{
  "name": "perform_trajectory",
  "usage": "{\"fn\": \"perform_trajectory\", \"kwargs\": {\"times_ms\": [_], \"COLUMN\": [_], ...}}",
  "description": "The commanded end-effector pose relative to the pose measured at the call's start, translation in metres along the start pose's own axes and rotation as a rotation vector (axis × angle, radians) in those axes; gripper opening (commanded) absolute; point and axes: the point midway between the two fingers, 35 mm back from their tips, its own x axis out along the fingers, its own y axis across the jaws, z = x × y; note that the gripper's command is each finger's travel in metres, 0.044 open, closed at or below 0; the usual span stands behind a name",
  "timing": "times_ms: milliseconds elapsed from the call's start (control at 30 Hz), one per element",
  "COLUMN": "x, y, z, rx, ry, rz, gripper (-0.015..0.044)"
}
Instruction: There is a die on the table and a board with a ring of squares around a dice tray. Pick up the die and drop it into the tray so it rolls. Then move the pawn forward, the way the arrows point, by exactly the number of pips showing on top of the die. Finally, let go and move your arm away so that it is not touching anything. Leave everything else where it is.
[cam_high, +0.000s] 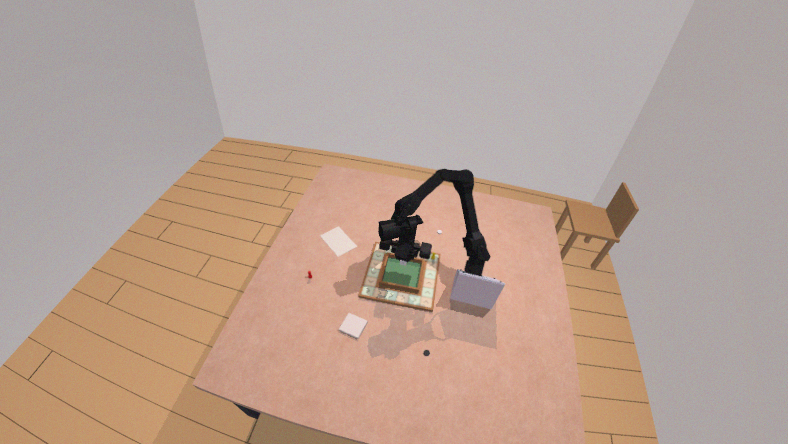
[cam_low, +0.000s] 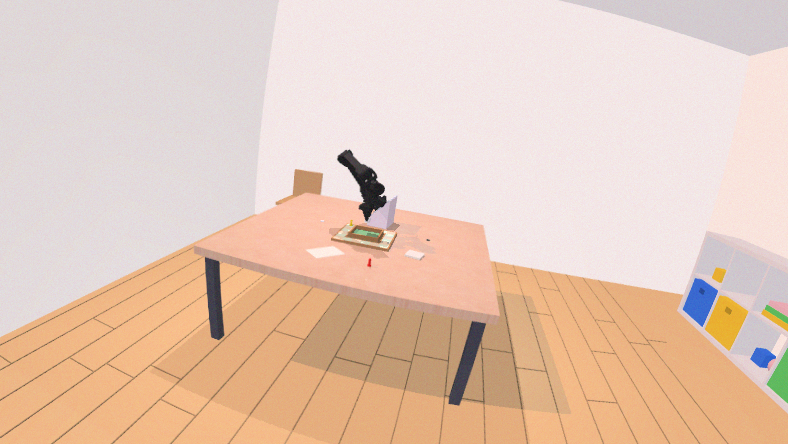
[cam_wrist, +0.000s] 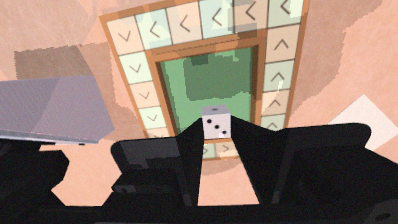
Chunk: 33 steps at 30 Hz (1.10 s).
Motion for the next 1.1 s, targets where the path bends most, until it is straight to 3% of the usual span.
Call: {"fn": "perform_trajectory", "kwargs": {"times_ms": [0, 400, 800, 1067], "x": [0.004, 0.014, 0.017, -0.005], "y": [0.003, 0.012, 0.012, 0.004], "z": [0.003, 0.005, 0.006, -0.012], "rx": [-0.013, -0.015, -0.012, -0.011], "ry": [-0.043, -0.426, -0.805, -0.847], "rz": [0.025, 0.117, 0.032, 0.008], "gripper": [0.0, 0.0, 0.0, 0.0]}}
